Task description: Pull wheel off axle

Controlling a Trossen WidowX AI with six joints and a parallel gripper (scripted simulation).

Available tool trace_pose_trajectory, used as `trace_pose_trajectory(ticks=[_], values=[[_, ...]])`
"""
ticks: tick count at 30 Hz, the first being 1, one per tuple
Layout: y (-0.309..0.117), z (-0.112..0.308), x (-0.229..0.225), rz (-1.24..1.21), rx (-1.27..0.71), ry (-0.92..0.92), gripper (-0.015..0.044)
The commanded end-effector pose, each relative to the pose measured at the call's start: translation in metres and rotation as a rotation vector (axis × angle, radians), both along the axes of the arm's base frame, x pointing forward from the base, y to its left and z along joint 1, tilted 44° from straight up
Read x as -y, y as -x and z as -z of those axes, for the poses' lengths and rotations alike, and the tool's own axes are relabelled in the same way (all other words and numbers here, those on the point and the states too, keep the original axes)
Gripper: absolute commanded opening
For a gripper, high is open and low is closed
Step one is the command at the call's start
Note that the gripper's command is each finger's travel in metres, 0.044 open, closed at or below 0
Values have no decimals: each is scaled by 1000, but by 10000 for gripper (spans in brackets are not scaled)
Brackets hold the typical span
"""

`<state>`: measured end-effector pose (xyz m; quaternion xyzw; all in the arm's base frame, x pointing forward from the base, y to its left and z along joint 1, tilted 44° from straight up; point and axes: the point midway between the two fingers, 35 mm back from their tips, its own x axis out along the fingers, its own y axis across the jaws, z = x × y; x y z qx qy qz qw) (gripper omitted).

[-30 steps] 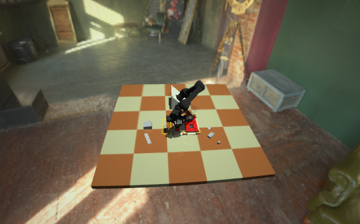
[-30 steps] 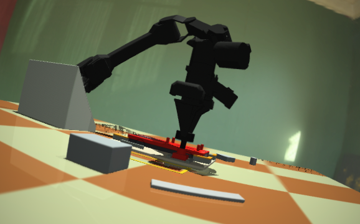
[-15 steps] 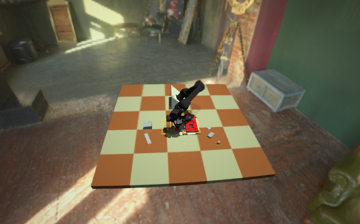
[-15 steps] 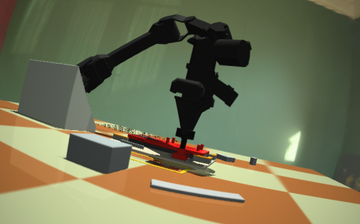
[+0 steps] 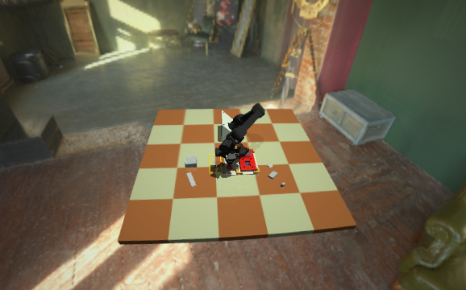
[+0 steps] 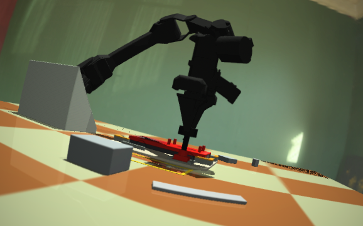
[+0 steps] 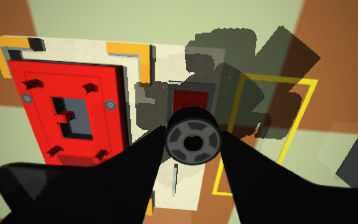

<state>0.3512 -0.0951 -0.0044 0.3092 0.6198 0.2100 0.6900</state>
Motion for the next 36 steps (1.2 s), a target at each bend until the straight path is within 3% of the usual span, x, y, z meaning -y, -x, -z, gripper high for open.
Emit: trace_pose_trajectory(ticks=[1, 22, 36], values=[[-1, -2, 2, -4, 5, 7, 0], [8, -30, 26, -4, 4, 7, 0], [41, 11, 59, 4, -17, 14, 0]])
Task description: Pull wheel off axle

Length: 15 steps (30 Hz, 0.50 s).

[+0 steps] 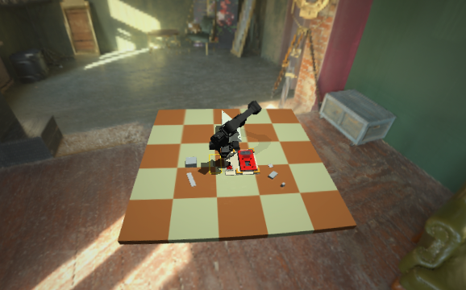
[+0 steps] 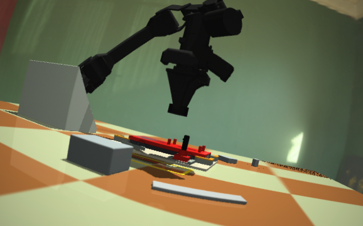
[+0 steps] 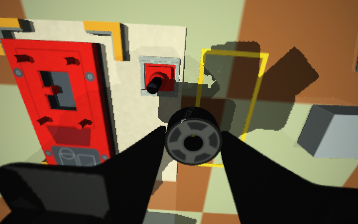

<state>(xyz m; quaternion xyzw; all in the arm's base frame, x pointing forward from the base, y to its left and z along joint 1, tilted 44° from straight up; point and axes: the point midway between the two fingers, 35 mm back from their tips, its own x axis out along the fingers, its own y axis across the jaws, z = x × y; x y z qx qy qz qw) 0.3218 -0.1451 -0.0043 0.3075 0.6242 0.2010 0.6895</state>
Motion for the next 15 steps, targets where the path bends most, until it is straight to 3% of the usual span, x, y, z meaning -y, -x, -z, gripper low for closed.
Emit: trace_pose_trajectory(ticks=[1, 15], values=[[15, 14, 12, -4, -4, -1, 0], [42, 39, 35, -11, 13, -4, 0]])
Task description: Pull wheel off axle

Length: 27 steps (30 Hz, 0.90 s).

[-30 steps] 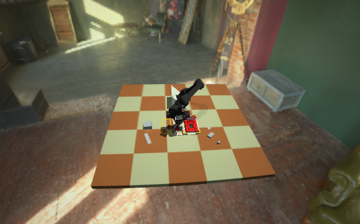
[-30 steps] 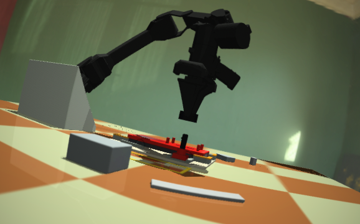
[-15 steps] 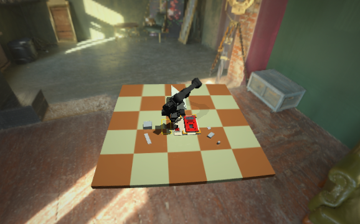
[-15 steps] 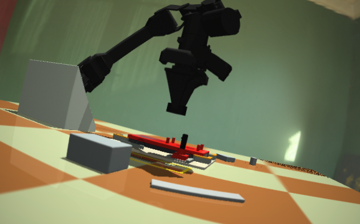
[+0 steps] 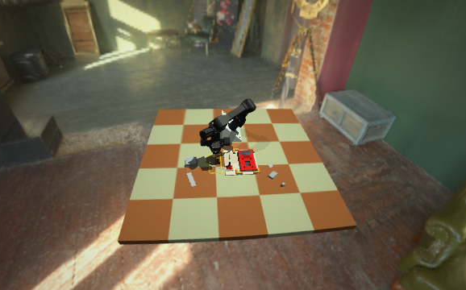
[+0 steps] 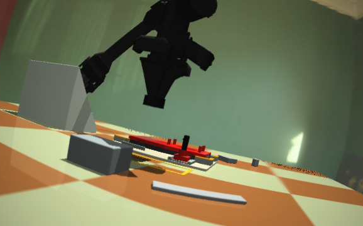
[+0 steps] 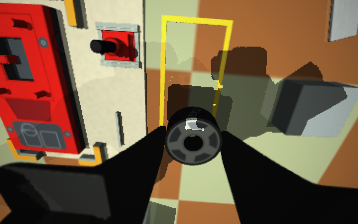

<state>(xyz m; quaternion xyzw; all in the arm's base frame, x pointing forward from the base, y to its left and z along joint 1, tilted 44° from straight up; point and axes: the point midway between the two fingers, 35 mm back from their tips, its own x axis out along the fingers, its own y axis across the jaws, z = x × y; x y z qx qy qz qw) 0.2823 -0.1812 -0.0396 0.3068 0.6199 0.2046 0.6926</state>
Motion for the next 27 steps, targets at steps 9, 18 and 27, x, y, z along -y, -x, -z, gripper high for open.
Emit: trace_pose_trajectory(ticks=[9, 18, 27], values=[[0, 18, -14, -9, 1, -1, 0], [-9, 54, -45, -9, 1, 0, 0], [-12, 78, -71, -10, 2, -4, 0]])
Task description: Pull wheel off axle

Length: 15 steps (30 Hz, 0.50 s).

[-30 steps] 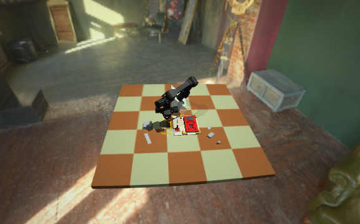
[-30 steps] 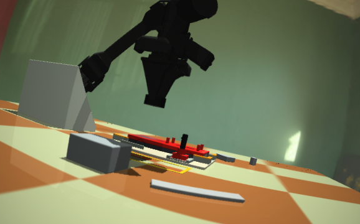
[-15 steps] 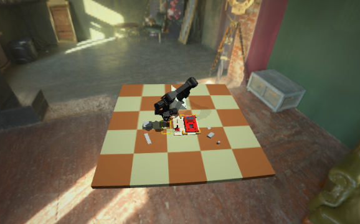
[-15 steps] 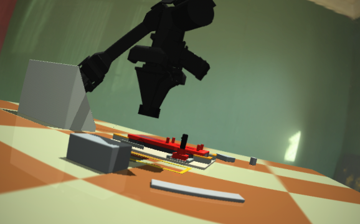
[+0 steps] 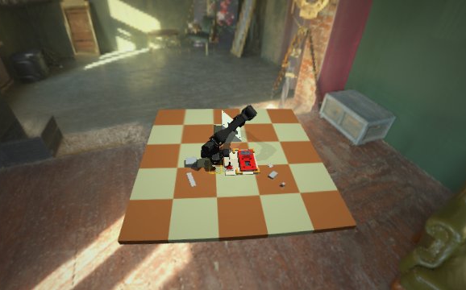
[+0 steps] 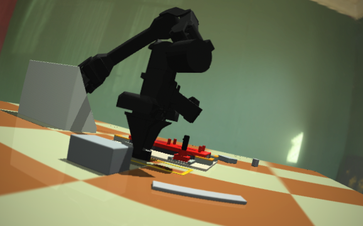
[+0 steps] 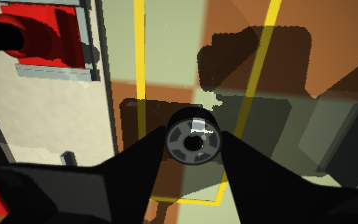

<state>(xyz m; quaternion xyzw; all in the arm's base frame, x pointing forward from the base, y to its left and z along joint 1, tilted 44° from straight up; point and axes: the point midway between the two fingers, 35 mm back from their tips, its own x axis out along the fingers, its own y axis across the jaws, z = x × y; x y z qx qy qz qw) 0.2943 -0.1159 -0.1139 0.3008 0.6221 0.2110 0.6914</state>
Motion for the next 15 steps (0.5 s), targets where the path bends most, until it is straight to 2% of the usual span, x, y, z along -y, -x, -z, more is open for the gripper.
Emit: trace_pose_trajectory(ticks=[1, 2, 13, 15], values=[[0, 4, -5, 9, 0, -4, 0], [0, 4, -5, 9, 0, -4, 0], [0, 1, 0, 1, 0, 0, 289], [1, -6, 6, 3, 0, 1, 300]])
